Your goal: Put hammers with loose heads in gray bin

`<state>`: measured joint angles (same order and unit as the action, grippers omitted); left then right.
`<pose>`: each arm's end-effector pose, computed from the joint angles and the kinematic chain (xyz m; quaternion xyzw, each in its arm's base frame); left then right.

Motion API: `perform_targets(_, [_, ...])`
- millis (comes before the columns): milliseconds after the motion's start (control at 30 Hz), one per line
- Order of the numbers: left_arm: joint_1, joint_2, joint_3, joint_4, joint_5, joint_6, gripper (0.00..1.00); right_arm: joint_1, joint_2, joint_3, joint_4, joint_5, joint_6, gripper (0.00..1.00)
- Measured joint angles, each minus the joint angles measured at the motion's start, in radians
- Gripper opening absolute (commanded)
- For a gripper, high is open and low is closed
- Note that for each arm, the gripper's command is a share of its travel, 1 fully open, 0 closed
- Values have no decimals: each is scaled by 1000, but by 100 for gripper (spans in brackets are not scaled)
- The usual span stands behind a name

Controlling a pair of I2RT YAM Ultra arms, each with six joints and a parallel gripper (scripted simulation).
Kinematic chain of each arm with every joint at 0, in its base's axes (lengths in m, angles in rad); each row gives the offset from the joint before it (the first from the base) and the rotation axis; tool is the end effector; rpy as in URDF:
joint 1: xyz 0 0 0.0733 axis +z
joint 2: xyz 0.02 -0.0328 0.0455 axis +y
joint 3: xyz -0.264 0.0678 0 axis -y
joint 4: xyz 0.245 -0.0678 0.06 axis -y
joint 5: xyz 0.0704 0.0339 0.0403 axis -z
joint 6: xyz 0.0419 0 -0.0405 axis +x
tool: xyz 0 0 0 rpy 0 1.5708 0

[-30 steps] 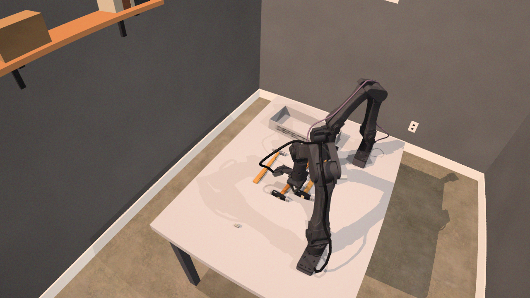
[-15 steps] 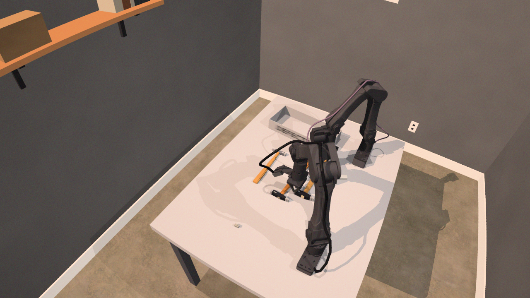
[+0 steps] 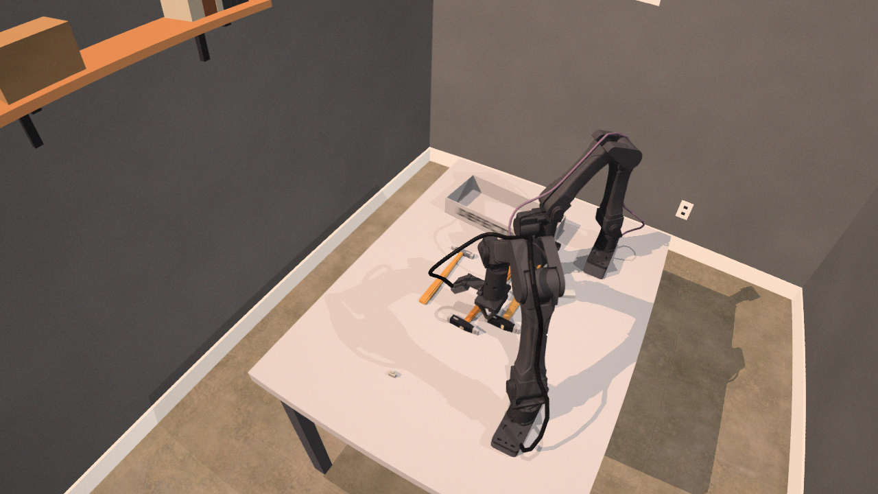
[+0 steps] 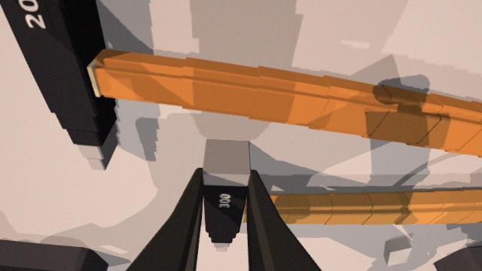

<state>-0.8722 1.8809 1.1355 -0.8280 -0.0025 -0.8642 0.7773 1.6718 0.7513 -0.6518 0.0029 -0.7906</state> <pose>0.2072 -0.2449 0.1358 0.0040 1.0000 0.0018 0.0001 0.1721 0.1707 0.1105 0.7061 -0.7081 0.0014 0.0008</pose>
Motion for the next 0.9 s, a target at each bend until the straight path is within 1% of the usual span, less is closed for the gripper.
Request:
perform_targets(133, [30,-45,-61,59,33,15,16,0,-1,1,6,-8,0,26])
perform_targets(233, [43,-59,-80,76,43,24,16,0,-1,1,16,-14,0,26])
perform_targets(900, [46,-63,-86,82,45,24,16,0,0,0,19,-21,0,26])
